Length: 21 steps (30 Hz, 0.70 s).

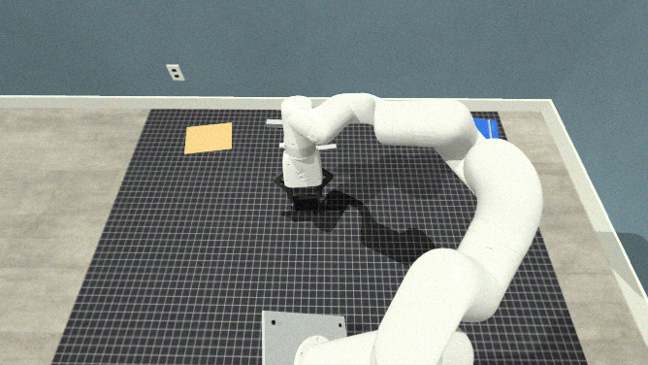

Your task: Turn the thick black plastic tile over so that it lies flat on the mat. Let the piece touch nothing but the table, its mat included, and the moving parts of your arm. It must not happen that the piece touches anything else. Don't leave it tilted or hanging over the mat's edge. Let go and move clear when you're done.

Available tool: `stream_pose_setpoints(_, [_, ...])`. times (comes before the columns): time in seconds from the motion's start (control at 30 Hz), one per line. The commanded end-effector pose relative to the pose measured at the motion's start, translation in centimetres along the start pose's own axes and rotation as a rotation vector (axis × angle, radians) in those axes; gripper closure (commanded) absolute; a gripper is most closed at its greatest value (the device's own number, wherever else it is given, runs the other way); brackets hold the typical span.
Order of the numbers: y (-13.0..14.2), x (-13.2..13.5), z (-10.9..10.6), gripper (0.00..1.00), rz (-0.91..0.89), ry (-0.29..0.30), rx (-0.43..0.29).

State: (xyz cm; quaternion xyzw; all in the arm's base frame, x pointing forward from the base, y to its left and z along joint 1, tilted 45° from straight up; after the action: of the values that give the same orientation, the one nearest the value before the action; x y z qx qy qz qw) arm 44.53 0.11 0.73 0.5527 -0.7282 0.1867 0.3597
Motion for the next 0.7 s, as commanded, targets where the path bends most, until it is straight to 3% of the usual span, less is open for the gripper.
stream_pose_setpoints(0.0, [-0.6, -0.1, -0.4, 0.21, -0.001, -0.003, 0.010])
stream_pose_setpoints(0.67, [-2.6, -0.3, -1.0, 0.21, -0.001, -0.009, 0.062])
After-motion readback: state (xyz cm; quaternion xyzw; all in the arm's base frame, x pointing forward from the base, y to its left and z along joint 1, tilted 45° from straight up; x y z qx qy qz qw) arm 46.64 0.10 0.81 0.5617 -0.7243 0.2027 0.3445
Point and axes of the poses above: the point where the finger pads meet when closed, its own z axis out along the fingers, its own x axis across the jaws, y = z × x, the point moved 5 cm from there along -z, back along the fingers, and after that the axes turned 6 degrees about z, right-handed, at the moved point
